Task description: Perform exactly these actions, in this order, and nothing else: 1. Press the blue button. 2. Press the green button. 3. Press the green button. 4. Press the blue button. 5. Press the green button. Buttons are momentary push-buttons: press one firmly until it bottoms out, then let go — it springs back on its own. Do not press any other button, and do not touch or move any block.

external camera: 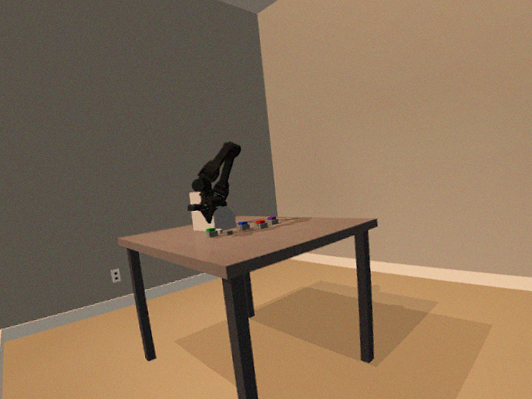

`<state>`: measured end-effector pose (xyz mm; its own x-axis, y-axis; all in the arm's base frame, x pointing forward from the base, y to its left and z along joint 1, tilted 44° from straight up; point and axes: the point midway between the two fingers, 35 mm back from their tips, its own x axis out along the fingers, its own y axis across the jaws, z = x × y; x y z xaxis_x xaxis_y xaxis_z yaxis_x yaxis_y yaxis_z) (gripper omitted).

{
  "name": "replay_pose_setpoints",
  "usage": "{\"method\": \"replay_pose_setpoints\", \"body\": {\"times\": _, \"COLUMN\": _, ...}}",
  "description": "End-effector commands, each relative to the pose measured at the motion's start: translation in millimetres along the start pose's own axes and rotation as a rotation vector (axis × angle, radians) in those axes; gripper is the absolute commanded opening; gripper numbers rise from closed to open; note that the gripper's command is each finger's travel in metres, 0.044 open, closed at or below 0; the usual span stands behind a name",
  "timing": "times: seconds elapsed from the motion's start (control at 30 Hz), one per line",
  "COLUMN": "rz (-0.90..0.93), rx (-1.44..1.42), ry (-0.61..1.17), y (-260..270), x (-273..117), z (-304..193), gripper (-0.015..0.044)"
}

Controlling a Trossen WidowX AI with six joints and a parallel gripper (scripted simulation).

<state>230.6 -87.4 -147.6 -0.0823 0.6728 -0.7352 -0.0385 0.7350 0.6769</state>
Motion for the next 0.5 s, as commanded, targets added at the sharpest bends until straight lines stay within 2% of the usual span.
{"method": "replay_pose_setpoints", "body": {"times": 0.0, "rz": 0.000, "rx": 0.004, "ry": -0.007, "y": 0.7, "x": 5.6, "z": 1.0, "gripper": 0.0020}}
{"method": "replay_pose_setpoints", "body": {"times": 0.47, "rz": 0.001, "rx": 0.003, "ry": -0.007, "y": 1.2, "x": 28.2, "z": 1.1, "gripper": 0.0020}}
